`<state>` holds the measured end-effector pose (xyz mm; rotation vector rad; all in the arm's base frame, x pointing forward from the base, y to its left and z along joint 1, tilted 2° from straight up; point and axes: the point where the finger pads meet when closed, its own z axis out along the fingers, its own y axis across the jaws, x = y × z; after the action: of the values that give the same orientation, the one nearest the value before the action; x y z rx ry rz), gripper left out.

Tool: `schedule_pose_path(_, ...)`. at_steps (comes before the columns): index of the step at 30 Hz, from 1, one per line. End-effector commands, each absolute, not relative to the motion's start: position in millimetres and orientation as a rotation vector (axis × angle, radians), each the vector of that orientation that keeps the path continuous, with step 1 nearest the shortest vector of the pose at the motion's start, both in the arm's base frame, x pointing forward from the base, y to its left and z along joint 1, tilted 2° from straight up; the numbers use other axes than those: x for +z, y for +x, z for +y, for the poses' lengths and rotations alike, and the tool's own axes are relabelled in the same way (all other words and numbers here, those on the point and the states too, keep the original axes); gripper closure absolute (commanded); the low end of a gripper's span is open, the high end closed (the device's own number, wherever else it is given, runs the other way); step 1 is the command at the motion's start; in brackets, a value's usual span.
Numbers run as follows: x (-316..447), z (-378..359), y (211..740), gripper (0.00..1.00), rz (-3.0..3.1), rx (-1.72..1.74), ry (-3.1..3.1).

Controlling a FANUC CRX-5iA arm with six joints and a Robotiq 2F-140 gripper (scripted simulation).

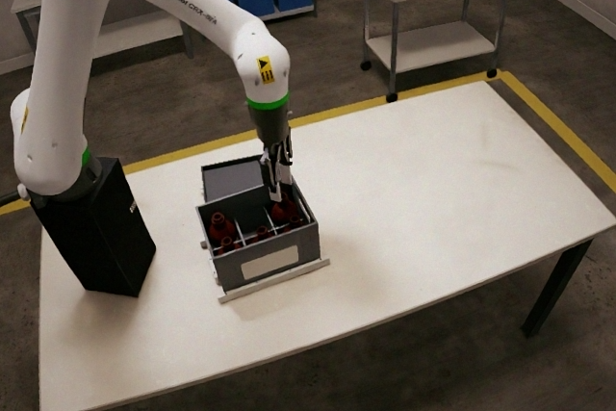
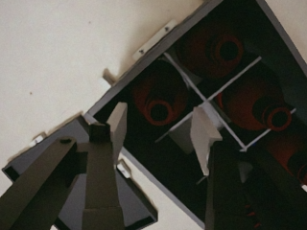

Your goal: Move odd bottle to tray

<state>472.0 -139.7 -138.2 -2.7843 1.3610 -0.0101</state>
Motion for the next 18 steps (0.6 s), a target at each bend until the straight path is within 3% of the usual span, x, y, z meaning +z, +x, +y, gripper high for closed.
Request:
schedule_pose_path(1, -138, -140, 473, 0.56, 1.361, -0.013, -2.784)
schedule_pose_path(18, -152, -139, 473, 0.56, 1.361, -0.012, -2.784)
